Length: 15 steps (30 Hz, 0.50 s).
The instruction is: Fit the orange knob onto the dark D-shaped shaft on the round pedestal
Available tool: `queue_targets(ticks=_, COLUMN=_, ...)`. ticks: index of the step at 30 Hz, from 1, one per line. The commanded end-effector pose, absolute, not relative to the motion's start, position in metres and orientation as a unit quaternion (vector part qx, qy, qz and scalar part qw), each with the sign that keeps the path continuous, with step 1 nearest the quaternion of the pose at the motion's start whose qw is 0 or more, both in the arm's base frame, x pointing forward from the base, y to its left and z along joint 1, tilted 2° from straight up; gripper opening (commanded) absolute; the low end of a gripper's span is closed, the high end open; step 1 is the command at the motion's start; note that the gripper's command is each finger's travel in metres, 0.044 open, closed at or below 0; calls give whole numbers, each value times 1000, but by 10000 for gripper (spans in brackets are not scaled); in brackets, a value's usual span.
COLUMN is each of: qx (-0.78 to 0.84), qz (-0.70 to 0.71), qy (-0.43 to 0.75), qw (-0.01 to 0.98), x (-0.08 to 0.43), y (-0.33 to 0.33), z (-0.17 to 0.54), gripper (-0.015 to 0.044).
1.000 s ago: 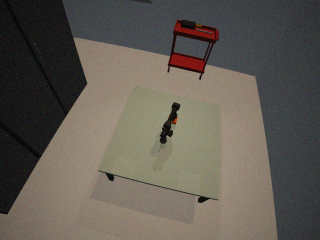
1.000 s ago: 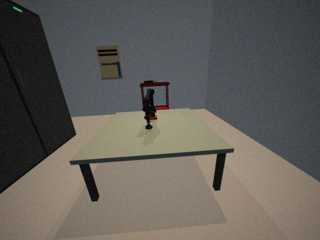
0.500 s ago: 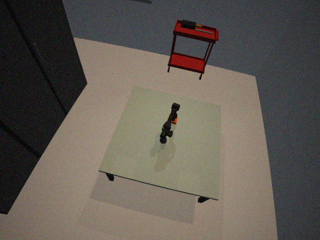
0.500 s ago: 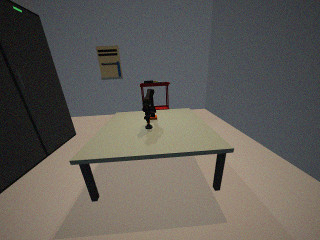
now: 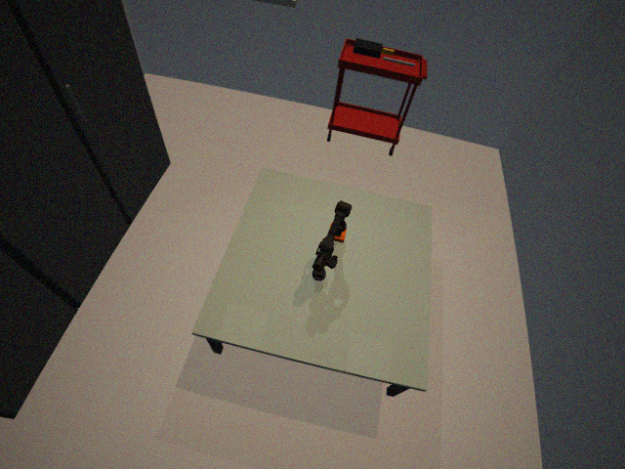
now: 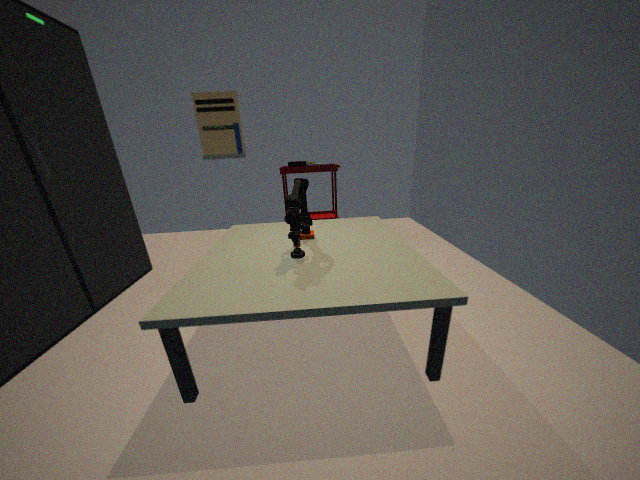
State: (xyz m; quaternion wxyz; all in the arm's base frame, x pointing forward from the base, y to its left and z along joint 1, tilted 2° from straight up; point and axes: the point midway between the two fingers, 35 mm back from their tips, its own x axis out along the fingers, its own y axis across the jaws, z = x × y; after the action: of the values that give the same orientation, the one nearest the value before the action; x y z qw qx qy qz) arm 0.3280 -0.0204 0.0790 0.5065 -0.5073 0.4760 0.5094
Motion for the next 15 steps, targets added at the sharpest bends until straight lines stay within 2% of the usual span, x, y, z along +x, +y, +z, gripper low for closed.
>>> queue_targets(ticks=1, qx=-509, qz=510, qy=473, qw=506, x=328, y=-20, z=80, gripper=0)
queue_targets(ticks=7, qx=-512, qz=512, qy=471, qw=504, x=326, y=-20, z=84, gripper=0)
queue_targets(ticks=15, qx=-559, qz=557, qy=418, qw=450, x=322, y=-20, z=82, gripper=0)
